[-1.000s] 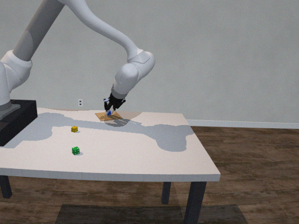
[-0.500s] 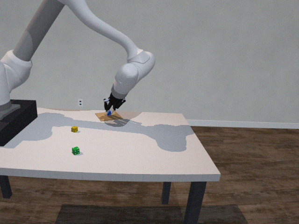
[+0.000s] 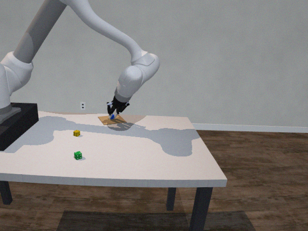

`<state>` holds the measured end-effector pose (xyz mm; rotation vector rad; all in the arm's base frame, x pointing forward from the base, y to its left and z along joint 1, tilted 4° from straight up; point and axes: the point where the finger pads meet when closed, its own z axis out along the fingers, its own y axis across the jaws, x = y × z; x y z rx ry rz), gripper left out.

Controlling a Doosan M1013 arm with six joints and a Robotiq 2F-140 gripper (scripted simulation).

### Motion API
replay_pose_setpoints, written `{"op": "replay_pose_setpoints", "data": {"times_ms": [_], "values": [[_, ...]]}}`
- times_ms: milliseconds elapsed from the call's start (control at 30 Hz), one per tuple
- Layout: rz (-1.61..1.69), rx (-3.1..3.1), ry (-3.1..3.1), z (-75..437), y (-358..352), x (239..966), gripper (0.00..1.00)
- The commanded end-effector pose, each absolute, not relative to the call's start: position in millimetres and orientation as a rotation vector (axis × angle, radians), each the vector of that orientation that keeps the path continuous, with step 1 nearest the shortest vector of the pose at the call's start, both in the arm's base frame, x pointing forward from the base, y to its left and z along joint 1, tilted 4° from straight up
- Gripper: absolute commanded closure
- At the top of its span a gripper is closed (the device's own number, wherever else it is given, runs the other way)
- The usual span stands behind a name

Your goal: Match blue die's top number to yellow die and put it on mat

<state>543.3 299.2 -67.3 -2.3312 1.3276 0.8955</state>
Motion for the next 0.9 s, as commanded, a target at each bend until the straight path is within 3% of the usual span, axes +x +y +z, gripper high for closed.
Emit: {"op": "replay_pose_setpoints", "data": {"times_ms": [0,867], "values": [[0.895,-2.324,1.33,-70.3,298.7,543.7,0.79],[0.895,-2.324,1.33,-72.9,298.5,543.8,0.79]]}}
